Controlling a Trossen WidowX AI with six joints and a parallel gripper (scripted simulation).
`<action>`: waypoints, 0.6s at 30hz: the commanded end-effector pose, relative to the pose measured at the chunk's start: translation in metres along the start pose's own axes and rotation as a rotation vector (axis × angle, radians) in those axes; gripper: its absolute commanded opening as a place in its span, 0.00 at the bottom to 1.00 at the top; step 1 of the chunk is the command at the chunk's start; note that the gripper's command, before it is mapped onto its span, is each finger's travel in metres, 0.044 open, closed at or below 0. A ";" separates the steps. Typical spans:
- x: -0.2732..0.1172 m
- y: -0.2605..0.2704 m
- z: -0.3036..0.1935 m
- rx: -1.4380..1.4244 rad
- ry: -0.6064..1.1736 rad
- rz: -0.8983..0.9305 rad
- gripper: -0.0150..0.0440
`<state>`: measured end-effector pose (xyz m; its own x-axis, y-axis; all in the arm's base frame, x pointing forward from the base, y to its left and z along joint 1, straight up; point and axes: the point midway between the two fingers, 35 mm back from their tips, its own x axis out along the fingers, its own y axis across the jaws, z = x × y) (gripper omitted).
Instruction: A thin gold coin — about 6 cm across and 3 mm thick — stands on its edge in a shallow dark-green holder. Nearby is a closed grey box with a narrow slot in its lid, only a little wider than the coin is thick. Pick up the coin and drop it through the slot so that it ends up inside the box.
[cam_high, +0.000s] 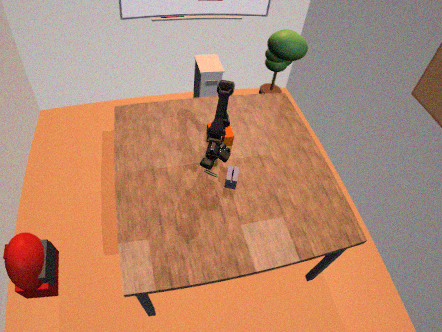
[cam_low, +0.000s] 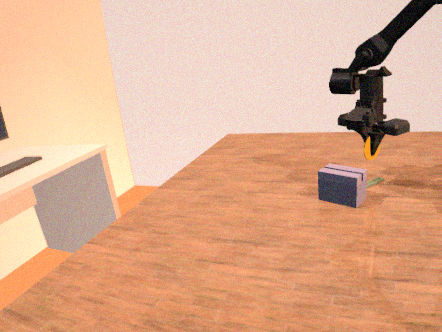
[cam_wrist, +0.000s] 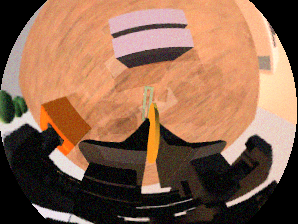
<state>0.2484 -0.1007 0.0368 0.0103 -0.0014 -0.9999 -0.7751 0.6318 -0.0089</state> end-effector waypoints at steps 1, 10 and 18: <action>-0.011 -0.001 0.000 0.004 0.000 -0.009 0.25; -0.025 0.001 -0.001 0.026 0.000 -0.009 0.25; -0.026 0.003 -0.002 0.294 -0.001 -0.009 0.25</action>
<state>0.2460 -0.1001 0.0619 0.0189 -0.0048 -0.9998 -0.6220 0.7829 -0.0155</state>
